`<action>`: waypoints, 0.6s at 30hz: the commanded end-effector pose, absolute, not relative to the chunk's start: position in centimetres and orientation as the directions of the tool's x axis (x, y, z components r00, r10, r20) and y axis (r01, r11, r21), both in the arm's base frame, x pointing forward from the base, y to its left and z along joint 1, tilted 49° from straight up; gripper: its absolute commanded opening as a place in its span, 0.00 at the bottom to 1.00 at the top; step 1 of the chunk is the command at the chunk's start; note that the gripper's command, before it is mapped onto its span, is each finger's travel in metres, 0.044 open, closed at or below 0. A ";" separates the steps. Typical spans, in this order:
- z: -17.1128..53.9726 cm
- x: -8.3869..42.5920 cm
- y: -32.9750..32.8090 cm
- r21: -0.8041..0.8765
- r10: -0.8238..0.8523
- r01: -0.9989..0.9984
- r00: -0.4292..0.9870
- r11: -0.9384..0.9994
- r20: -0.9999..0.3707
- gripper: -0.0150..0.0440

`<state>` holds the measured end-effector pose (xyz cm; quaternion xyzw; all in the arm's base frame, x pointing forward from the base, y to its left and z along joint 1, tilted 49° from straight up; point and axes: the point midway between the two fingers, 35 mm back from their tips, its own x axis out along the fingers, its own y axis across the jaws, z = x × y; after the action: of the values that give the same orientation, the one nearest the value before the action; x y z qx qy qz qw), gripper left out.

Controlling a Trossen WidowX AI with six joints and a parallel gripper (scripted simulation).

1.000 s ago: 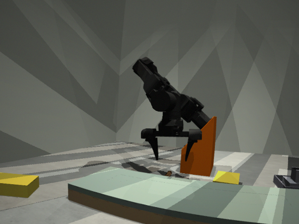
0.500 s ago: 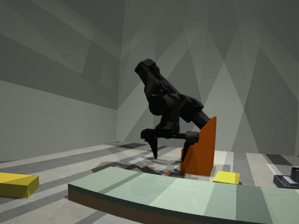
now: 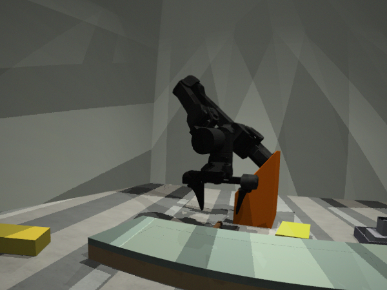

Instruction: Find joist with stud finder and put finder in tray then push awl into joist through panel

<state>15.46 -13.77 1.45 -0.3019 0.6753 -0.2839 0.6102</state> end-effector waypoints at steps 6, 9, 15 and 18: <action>0.4 15.5 -14.8 -0.749 -0.752 -0.067 -0.074 0.659 -0.655 1.00; 0.0 15.4 -15.2 -0.749 -0.752 -0.067 -0.074 0.659 -0.655 1.00; -0.5 15.4 -15.9 -0.750 -0.753 -0.067 -0.074 0.658 -0.653 1.00; -0.8 15.3 -16.3 -0.752 -0.755 -0.068 -0.074 0.656 -0.652 1.00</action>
<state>15.44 -15.93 -0.40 -0.3026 0.6752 -0.2849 0.6094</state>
